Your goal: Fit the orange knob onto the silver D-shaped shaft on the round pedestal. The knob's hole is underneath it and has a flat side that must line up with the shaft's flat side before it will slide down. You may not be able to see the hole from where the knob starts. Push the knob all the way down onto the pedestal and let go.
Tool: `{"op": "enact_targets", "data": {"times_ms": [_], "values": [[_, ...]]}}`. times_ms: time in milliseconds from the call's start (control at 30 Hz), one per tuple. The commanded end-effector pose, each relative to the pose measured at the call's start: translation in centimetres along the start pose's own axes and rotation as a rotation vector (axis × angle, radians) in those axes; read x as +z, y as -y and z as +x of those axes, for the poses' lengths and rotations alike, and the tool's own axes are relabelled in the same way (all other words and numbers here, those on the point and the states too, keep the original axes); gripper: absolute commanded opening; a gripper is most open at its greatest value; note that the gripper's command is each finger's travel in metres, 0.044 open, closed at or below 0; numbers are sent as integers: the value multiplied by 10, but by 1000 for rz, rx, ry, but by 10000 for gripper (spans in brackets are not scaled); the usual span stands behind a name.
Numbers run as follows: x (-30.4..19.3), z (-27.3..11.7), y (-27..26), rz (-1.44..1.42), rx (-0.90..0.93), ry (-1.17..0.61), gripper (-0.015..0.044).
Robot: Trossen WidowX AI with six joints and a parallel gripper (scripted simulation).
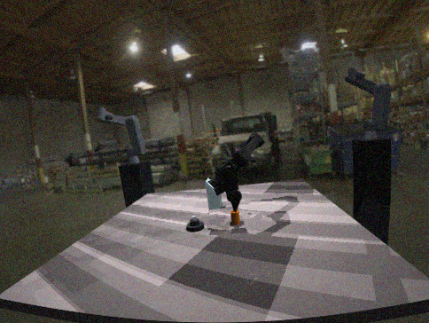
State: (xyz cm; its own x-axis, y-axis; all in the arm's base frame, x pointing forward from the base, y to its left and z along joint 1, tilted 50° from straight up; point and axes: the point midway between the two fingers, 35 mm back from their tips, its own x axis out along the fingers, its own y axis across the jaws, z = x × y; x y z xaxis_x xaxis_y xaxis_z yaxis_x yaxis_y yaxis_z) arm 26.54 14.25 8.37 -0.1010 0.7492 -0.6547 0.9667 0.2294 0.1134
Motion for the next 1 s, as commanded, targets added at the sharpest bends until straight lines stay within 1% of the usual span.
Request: {"op": "enact_targets", "data": {"times_ms": [0,967], "values": [[0,8,1,9,-5,-5,440],[0,55,1,10,-5,-6,440]]}}
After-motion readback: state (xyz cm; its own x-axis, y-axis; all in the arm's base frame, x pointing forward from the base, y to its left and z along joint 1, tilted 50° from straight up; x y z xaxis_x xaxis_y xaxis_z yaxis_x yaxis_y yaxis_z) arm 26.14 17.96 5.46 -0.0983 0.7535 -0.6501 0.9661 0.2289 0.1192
